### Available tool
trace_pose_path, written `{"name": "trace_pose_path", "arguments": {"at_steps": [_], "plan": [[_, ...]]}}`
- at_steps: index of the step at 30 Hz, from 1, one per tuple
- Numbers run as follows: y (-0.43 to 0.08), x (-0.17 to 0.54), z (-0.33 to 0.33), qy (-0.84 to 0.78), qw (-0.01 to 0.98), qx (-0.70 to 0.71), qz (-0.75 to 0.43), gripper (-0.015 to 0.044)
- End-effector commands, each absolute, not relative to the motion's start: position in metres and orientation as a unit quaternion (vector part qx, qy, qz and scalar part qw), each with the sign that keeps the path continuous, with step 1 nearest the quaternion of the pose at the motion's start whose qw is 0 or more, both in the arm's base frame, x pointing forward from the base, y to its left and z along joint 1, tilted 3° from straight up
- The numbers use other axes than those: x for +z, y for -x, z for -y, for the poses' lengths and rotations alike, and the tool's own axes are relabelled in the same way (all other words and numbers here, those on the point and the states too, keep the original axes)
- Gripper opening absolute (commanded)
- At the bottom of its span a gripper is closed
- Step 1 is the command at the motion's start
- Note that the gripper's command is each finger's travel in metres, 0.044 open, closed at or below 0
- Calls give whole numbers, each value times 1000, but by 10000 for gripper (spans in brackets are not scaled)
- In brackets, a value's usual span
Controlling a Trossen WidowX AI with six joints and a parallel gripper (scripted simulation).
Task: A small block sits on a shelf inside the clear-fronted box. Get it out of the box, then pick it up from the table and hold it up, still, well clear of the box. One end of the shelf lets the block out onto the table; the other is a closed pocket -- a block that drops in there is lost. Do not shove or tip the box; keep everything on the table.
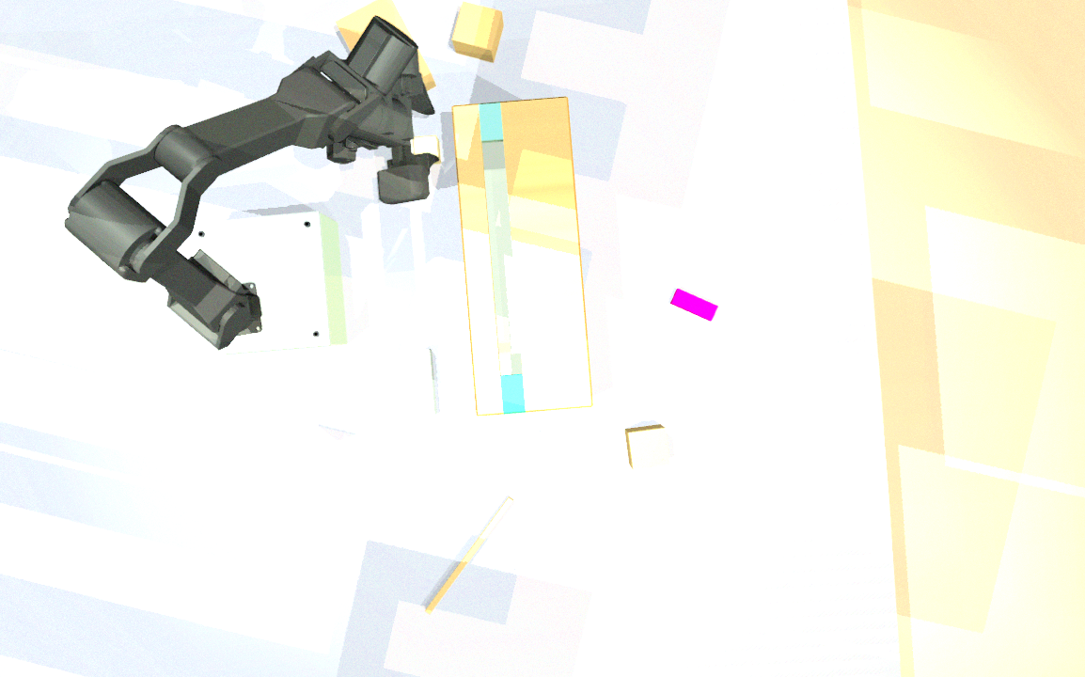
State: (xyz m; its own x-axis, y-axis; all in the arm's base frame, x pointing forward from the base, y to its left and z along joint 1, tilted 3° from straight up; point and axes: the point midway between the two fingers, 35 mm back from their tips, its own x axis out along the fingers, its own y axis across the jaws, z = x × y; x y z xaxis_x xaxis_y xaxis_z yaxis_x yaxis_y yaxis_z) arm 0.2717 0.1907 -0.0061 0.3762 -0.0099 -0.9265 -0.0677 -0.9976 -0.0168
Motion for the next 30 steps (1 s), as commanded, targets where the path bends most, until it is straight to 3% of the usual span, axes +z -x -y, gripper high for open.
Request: {"name": "trace_pose_path", "arguments": {"at_steps": [1, 30], "plan": [[-270, -16, -189, 827, 23, 561, -28, 285], [-267, -62, -187, 827, 22, 561, -28, 285]]}}
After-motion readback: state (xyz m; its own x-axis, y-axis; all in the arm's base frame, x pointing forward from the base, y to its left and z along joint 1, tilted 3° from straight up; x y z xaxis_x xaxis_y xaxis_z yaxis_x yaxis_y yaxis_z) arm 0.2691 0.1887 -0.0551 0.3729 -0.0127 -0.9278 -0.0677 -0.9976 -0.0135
